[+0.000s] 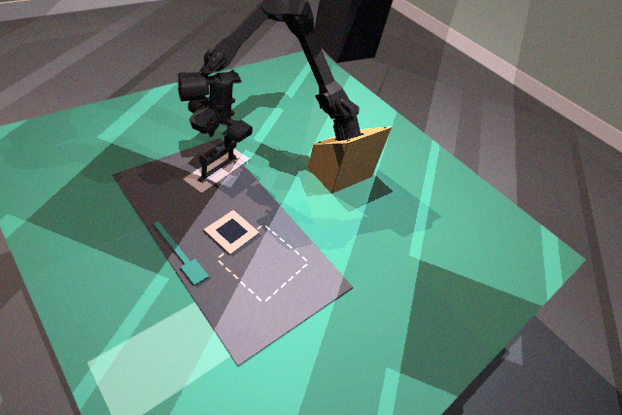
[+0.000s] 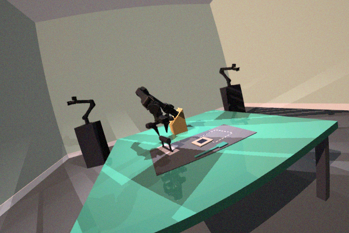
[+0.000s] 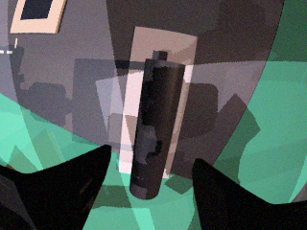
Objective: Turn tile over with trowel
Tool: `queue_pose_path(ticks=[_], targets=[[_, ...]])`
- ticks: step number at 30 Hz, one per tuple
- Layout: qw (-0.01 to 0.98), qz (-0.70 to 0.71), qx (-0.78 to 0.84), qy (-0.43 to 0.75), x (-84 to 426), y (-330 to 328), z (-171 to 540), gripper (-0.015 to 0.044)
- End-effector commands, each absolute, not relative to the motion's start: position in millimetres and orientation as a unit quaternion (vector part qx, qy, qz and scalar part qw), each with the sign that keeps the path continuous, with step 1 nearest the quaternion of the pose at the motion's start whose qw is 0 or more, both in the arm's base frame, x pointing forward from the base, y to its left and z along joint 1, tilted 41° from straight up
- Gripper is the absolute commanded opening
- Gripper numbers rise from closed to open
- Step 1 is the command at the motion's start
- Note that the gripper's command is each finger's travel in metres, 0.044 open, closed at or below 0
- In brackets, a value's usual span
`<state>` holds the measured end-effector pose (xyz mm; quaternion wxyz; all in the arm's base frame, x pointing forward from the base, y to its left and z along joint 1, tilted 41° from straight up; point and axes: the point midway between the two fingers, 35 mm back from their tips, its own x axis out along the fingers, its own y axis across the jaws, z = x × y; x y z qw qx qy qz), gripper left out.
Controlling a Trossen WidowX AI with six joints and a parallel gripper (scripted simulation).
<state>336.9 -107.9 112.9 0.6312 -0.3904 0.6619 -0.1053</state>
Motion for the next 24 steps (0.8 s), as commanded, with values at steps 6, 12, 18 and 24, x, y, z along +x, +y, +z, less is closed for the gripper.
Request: queue_pose_path(ticks=[6,12,18,24], targets=[[0.628,-0.101,-0.394,0.663,338.6,-114.3,104.9,0.027],[0.628,-0.101,-0.394,0.663,339.9,-120.5,97.7,0.027],[0.628,-0.101,-0.394,0.663,340.8,-126.7,90.5,0.027],[0.628,-0.101,-0.394,0.663,341.5,-133.0,83.4,0.027]])
